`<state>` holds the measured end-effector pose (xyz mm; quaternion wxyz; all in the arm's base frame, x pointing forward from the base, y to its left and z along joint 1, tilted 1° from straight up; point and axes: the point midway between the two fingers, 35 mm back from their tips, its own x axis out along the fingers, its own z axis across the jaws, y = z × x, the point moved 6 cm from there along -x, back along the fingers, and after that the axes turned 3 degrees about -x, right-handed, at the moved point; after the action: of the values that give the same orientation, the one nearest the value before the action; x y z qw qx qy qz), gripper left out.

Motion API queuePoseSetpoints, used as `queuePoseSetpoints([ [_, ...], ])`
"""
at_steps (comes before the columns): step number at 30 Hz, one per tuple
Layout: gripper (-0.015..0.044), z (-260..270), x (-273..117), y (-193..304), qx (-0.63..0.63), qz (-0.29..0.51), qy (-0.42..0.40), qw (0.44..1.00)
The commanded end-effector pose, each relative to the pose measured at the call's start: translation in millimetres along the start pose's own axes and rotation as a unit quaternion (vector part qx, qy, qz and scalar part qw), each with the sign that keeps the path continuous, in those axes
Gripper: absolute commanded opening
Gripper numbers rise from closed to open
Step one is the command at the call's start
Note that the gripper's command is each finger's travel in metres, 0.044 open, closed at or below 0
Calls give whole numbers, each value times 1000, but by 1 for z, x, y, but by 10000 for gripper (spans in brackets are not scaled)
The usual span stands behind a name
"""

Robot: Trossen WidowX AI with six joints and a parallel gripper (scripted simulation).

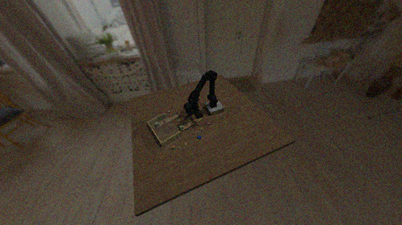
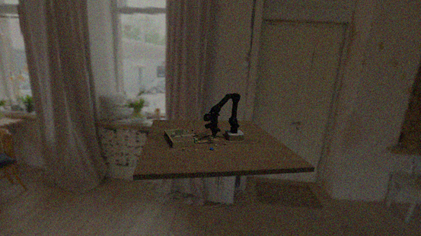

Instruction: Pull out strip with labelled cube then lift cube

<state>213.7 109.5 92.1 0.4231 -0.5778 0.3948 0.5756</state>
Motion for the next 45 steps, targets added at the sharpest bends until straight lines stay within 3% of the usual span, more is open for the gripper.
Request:
queuePoseSetpoints([
  [1,236,1,-2,-15,10,-1,1,1000],
  [9,440,3,-7,-48,10,-2,1,1000],
  [39,440,3,-25,-173,10,-8,1,1000],
  [45,282,3,-18,-174,10,-8,1,1000],
])
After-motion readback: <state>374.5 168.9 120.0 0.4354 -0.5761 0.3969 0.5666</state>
